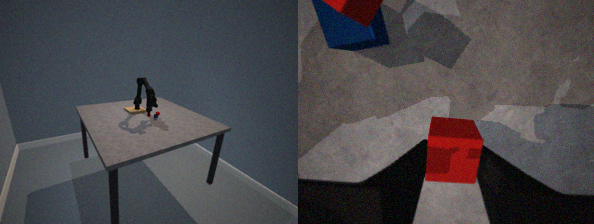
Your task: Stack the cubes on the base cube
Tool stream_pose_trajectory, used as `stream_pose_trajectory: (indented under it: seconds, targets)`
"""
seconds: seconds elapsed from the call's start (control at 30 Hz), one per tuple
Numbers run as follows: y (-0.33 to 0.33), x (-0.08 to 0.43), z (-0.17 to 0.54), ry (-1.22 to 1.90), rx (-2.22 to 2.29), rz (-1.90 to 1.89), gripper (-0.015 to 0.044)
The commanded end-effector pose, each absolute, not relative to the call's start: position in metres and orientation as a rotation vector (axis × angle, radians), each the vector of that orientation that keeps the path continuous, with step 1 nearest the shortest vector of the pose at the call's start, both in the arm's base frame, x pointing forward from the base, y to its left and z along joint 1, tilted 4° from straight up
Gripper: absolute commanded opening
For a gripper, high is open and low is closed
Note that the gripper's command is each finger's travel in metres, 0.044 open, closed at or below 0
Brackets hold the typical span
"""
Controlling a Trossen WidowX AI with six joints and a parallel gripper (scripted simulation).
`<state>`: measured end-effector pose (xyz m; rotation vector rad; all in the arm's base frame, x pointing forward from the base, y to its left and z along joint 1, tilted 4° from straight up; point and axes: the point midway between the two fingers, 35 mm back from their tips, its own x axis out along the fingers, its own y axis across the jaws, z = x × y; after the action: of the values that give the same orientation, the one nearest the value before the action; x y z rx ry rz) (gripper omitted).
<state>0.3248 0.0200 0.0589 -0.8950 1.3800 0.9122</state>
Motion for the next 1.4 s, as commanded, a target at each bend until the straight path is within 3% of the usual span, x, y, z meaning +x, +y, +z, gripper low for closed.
stream_pose_trajectory:
  seconds: [0.0, 1.37]
  targets:
    - [0.020, 0.326, 0.068, 1.377, -0.902, 0.915, 0.0105]
    - [0.041, 0.312, 0.124, 1.427, -0.834, 0.866, 0.0105]
